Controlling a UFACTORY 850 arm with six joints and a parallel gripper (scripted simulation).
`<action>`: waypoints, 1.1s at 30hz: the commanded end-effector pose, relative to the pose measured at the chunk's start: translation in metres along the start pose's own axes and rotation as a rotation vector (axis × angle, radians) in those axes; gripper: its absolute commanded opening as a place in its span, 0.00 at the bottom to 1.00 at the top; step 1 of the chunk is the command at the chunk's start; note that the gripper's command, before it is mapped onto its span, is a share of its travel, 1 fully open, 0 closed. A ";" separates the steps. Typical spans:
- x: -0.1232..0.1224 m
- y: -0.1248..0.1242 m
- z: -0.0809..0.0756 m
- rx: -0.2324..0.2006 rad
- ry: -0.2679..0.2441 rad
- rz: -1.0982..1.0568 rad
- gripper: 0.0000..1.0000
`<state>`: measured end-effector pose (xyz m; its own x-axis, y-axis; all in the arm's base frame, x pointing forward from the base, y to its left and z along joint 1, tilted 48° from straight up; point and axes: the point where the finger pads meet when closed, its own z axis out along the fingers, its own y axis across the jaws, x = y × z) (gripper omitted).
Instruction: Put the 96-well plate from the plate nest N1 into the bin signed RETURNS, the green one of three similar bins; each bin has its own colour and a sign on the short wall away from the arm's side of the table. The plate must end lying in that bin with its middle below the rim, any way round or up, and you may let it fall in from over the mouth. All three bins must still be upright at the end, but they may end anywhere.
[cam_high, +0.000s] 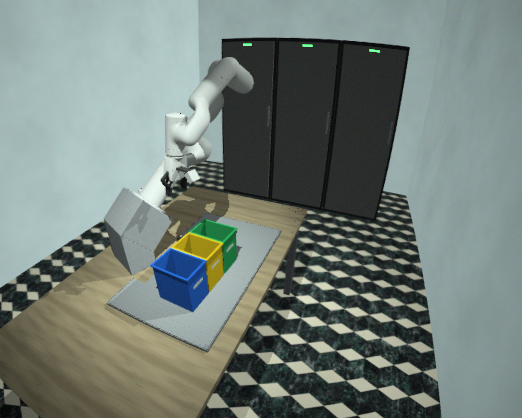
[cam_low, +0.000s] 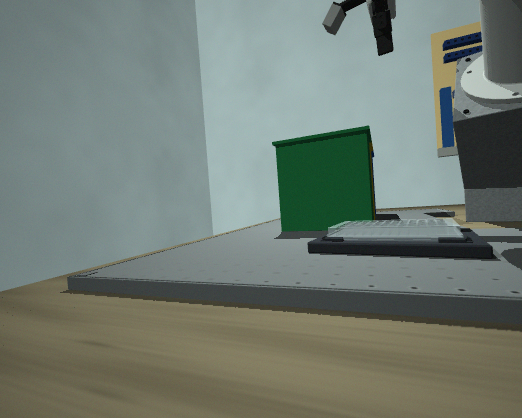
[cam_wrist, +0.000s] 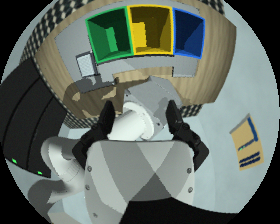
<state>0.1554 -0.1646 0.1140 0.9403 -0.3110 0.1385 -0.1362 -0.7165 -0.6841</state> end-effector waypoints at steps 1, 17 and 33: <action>0.000 0.001 -0.001 -0.001 0.001 0.000 1.00; 0.000 0.001 -0.001 -0.001 0.001 0.000 1.00; 0.037 -0.058 0.016 -0.055 -0.005 0.026 1.00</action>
<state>0.1982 -0.1283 0.1436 0.9382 -0.3255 0.1179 -0.1744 -0.7384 -0.6514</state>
